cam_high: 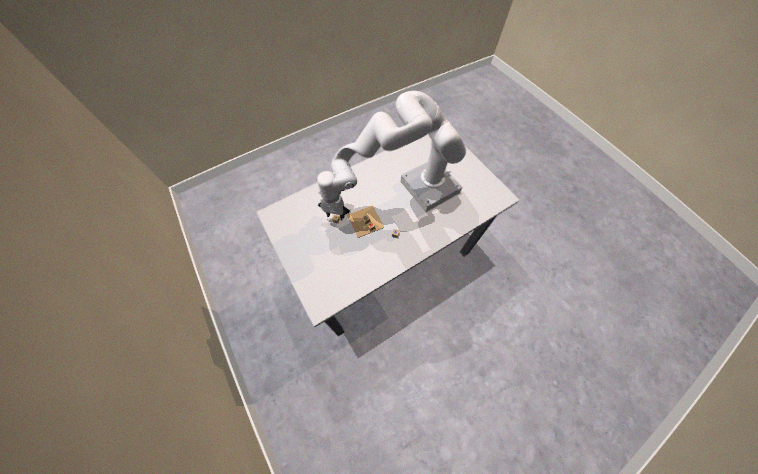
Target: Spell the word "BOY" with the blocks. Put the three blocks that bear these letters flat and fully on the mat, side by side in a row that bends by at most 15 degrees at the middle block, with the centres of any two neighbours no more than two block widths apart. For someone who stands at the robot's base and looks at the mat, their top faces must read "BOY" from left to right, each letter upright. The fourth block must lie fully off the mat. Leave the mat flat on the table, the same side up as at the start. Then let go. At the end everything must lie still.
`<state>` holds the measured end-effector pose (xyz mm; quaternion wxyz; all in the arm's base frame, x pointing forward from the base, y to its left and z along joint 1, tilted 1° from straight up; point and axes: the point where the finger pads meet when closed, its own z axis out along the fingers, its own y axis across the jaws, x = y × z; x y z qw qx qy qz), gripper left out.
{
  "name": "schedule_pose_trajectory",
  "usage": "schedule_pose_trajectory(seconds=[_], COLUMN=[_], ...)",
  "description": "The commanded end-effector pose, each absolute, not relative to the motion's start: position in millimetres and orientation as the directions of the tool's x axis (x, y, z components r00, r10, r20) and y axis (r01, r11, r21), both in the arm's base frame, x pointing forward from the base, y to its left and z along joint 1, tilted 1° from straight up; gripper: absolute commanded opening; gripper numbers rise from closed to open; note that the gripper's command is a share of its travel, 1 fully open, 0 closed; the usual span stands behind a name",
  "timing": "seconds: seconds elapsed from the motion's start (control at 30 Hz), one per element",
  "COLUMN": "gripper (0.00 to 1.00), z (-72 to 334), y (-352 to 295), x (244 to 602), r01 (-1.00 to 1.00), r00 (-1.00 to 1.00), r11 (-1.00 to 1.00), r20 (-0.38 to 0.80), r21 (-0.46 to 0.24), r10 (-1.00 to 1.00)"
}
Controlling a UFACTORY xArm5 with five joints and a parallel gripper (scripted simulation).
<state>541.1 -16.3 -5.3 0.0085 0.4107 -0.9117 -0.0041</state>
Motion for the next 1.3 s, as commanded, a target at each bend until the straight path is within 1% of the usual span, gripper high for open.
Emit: schedule_pose_trajectory(seconds=[0.0,0.2,0.63,1.27], gripper=[0.69,0.69,0.69,0.69], z=[-5,-9,-34,-38], y=[-16,-16,-16,-16], x=[543,542,542,542], r01=[-0.749,-0.749,-0.749,-0.749], r00=[-0.662,-0.663,-0.662,-0.662], r11=[0.663,0.663,0.663,0.663], r20=[0.009,0.009,0.009,0.009], r21=[0.011,0.011,0.011,0.011], r10=[-0.749,-0.749,-0.749,-0.749])
